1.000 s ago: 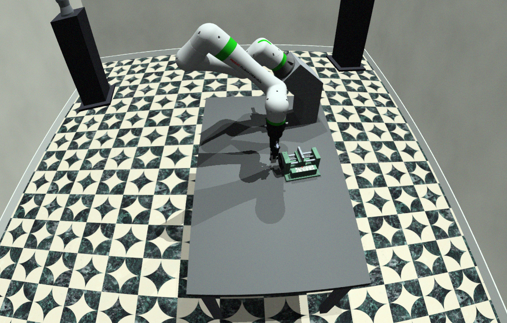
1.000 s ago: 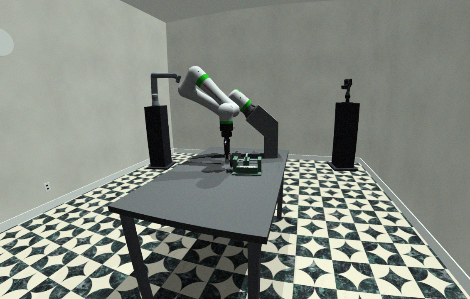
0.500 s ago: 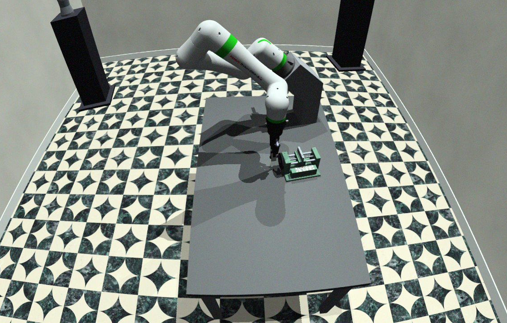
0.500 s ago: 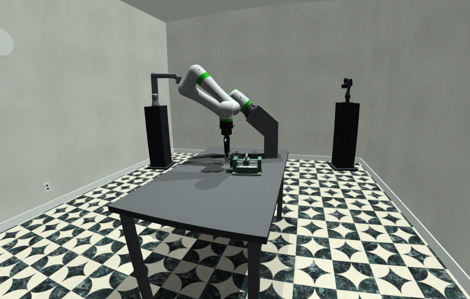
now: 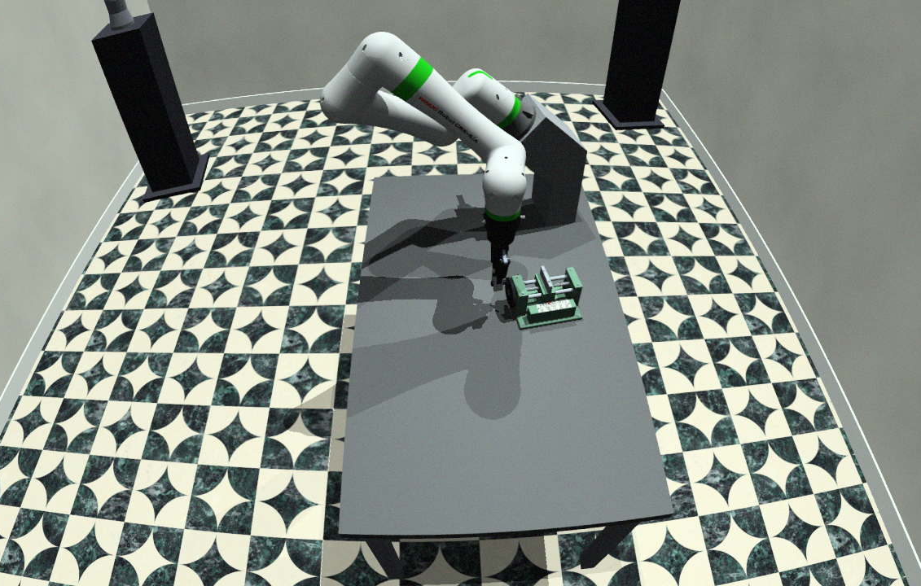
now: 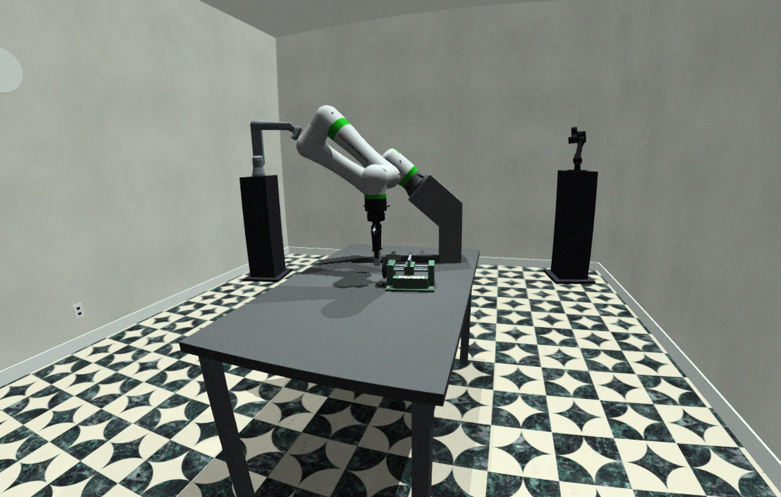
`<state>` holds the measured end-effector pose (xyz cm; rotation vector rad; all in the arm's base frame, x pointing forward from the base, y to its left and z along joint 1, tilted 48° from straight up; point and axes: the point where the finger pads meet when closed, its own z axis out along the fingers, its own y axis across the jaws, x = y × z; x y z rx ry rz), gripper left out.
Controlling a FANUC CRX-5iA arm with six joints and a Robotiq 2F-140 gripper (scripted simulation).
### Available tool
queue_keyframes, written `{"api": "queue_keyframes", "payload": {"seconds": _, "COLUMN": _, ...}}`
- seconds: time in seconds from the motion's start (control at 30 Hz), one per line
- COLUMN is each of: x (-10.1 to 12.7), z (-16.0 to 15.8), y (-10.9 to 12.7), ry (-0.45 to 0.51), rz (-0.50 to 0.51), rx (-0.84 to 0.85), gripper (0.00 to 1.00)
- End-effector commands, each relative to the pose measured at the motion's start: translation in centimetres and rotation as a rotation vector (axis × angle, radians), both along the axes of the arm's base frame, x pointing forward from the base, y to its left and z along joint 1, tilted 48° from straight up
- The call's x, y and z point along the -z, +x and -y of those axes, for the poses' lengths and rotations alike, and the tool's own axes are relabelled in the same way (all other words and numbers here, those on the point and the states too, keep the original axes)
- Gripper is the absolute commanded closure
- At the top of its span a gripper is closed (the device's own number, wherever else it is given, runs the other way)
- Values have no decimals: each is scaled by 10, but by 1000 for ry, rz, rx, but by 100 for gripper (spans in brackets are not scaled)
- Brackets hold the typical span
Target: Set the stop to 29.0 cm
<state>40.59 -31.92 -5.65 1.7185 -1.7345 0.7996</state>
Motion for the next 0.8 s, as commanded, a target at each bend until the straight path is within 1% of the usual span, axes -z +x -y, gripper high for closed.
{"api": "queue_keyframes", "payload": {"seconds": 0.0, "x": -3, "z": -4, "y": 5, "ry": 0, "rz": 0, "rx": 0, "gripper": 96}}
{"api": "queue_keyframes", "payload": {"seconds": 0.13, "x": -6, "z": -7, "y": 12, "ry": 0, "rz": 0, "rx": 0, "gripper": 96}}
{"api": "queue_keyframes", "payload": {"seconds": 0.2, "x": -6, "z": -7, "y": 12, "ry": 0, "rz": 0, "rx": 0, "gripper": 96}}
{"api": "queue_keyframes", "payload": {"seconds": 0.4, "x": -8, "z": -8, "y": 26, "ry": 0, "rz": 0, "rx": 0, "gripper": 96}}
{"api": "queue_keyframes", "payload": {"seconds": 0.7, "x": -2, "z": -2, "y": 47, "ry": 0, "rz": 0, "rx": 0, "gripper": 96}}
{"api": "queue_keyframes", "payload": {"seconds": 0.77, "x": -2, "z": -2, "y": 47, "ry": 0, "rz": 0, "rx": 0, "gripper": 96}}
